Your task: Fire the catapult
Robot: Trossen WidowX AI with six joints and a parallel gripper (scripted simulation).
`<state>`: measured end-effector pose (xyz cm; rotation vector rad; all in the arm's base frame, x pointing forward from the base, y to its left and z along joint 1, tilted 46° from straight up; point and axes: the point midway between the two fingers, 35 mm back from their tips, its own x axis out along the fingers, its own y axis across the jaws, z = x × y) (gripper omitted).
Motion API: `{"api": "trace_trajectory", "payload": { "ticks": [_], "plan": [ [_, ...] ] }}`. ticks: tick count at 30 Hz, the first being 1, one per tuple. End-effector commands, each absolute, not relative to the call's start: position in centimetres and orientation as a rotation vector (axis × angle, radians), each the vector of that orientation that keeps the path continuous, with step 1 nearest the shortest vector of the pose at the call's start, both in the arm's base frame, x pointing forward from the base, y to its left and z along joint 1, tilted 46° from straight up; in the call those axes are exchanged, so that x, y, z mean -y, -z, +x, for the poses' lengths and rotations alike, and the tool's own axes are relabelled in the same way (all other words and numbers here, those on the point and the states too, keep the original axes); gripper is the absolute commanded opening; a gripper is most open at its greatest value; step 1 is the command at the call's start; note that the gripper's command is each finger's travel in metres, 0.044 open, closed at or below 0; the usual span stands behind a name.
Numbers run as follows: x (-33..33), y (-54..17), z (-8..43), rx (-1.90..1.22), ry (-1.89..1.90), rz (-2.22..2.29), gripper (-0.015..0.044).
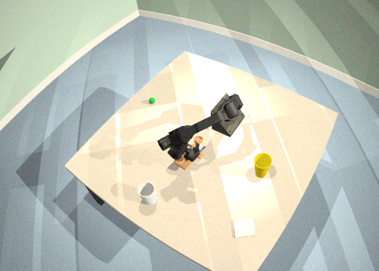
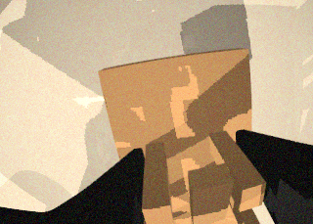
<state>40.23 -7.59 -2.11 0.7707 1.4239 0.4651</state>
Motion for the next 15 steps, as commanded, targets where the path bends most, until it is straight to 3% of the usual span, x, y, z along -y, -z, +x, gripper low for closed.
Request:
{"api": "trace_trajectory", "payload": {
  "ticks": [1, 15],
  "plan": [
    [7.6, 2.4, 40.4, -1.413, -0.454, 0.776, 0.0000],
    [6.0, 4.0, 40.7, -1.412, -0.455, 0.777, 0.0000]
  ]
}}
